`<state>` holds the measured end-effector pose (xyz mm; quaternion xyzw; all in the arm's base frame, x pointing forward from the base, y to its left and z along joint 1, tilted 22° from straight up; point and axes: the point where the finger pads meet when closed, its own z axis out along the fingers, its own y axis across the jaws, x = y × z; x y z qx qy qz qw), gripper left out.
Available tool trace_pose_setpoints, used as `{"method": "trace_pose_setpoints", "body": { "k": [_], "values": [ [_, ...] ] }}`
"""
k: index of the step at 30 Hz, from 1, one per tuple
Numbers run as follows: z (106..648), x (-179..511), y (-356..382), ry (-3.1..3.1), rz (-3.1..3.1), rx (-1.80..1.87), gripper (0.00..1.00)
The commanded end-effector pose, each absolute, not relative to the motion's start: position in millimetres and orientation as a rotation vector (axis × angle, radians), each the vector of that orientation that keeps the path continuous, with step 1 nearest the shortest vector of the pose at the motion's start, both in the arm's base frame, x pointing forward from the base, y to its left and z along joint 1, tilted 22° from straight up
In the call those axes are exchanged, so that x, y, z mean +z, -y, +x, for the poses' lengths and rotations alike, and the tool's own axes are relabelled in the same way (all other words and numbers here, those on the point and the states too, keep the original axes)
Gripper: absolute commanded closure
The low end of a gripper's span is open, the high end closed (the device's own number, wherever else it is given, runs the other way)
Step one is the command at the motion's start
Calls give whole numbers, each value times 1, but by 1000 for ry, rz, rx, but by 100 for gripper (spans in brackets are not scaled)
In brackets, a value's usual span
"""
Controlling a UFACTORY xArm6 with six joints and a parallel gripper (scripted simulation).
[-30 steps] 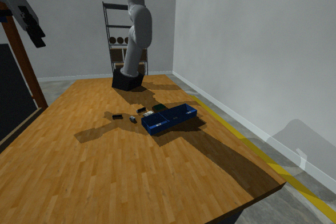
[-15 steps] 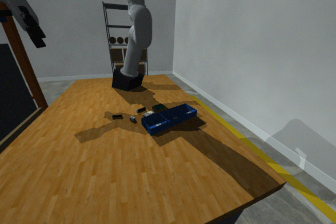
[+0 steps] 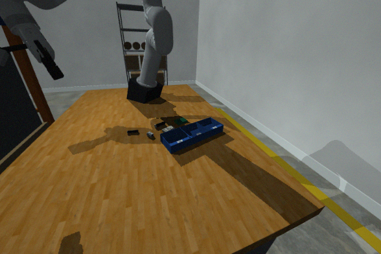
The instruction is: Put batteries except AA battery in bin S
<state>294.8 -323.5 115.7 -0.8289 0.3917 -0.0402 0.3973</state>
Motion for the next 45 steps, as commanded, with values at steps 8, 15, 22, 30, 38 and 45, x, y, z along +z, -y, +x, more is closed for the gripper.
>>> {"method": "trace_pose_setpoints", "body": {
  "k": [8, 15, 22, 30, 38, 45],
  "values": [
    [315, 122, 298, -927, -2195, -102, 93],
    [329, 134, 272, -855, -2281, -98, 93],
    [340, 146, 244, -778, -2364, -100, 93],
    [348, 157, 216, -695, -2442, -108, 93],
    [354, 167, 188, -606, -2516, -122, 93],
    [358, 175, 160, -512, -2584, -143, 93]
  ]
}}
